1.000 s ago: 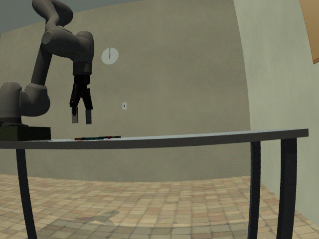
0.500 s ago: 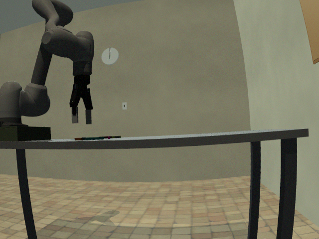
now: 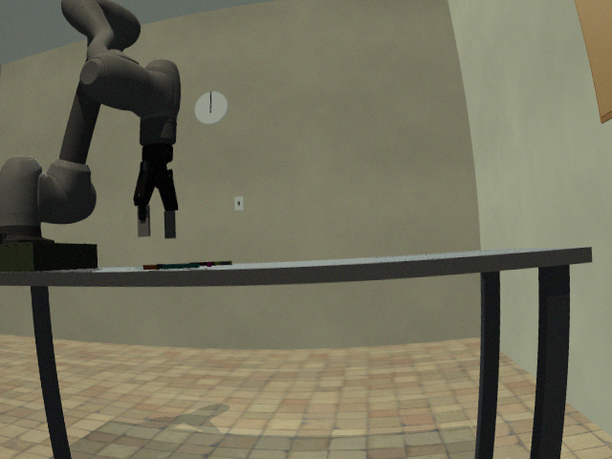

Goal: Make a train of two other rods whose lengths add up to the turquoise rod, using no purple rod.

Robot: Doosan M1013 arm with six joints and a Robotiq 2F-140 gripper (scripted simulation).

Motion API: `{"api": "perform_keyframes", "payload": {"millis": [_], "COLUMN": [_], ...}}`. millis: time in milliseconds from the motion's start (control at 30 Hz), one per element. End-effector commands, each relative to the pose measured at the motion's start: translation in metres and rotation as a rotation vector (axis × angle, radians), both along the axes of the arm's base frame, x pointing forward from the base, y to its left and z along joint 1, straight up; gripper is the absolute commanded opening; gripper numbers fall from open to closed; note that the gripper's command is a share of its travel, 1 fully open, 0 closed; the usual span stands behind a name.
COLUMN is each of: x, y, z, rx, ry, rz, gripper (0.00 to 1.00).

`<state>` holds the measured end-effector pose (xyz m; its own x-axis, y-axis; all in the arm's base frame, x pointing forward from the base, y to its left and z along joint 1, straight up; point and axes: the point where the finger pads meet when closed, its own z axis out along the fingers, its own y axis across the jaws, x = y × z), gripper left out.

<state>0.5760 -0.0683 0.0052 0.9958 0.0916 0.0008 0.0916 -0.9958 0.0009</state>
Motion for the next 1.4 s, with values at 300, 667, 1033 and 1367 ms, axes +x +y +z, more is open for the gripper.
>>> {"api": "perform_keyframes", "payload": {"millis": [300,667,1033,1367], "x": [0.010,0.032,0.045,0.052], "y": [0.023,0.083,0.138,0.189], "z": [0.002,0.008,0.012,0.016], "rx": [0.000,0.001,0.001,0.002], "ry": [0.000,-0.001,-0.001,-0.001], "rz": [-0.199,-0.694,-1.113,-1.491], "gripper": [1.00,1.00,1.00,1.00]}}
